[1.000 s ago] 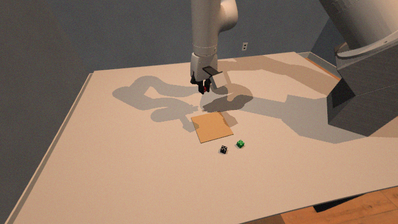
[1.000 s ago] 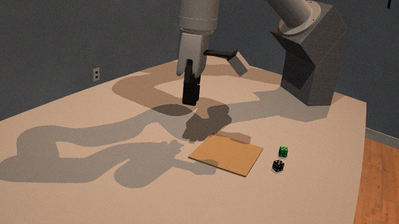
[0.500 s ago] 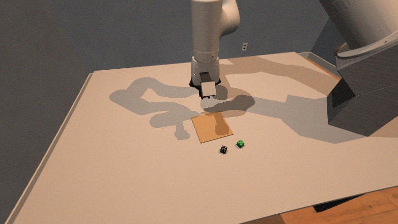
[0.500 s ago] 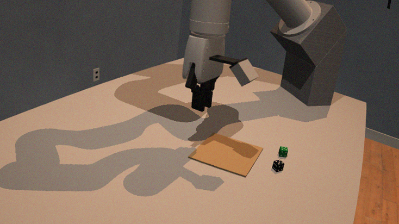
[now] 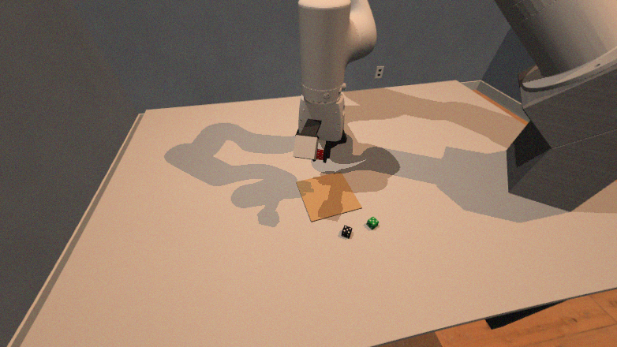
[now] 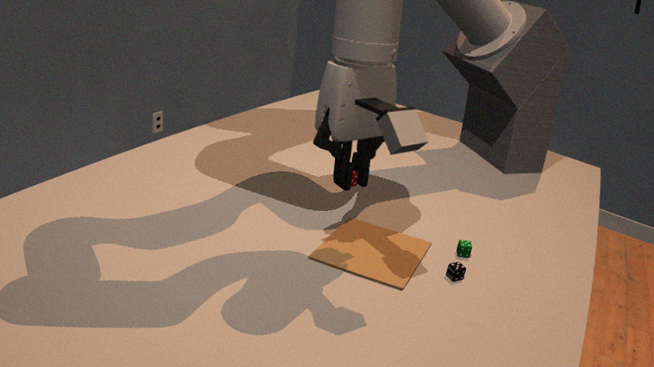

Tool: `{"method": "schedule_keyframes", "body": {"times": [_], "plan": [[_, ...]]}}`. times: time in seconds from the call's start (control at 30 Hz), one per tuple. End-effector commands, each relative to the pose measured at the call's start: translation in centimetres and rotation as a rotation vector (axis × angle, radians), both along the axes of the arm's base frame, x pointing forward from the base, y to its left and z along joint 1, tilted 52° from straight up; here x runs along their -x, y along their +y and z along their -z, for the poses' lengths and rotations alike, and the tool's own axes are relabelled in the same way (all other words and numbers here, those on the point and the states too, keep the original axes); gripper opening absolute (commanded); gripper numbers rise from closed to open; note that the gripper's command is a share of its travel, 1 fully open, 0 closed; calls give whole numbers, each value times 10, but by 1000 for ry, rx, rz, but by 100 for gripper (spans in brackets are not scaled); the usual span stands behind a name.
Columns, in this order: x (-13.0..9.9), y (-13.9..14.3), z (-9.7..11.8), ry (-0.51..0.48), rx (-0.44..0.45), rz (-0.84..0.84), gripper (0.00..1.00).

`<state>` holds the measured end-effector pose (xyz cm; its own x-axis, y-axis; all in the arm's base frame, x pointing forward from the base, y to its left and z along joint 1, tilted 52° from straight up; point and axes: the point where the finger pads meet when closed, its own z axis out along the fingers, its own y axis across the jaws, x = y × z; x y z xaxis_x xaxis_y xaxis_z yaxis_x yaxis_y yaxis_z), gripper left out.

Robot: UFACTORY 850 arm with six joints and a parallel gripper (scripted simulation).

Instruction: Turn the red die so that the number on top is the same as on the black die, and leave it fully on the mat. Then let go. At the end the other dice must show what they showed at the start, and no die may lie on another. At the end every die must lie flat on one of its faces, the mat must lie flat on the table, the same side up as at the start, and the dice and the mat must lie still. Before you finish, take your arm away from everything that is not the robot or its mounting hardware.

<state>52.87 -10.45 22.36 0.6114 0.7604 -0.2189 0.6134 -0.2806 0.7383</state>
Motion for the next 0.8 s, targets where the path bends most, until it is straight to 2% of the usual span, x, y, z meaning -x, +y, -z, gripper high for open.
{"method": "schedule_keyframes", "body": {"times": [0.0,0.07,0.13,0.53,0.77], "plan": [[-4,10,6,-102,-66,84,15],[-4,10,6,-103,-66,85,15],[-7,18,11,-173,-126,160,15],[-13,39,25,-345,-271,344,15],[-13,42,27,-371,-293,371,15]]}}
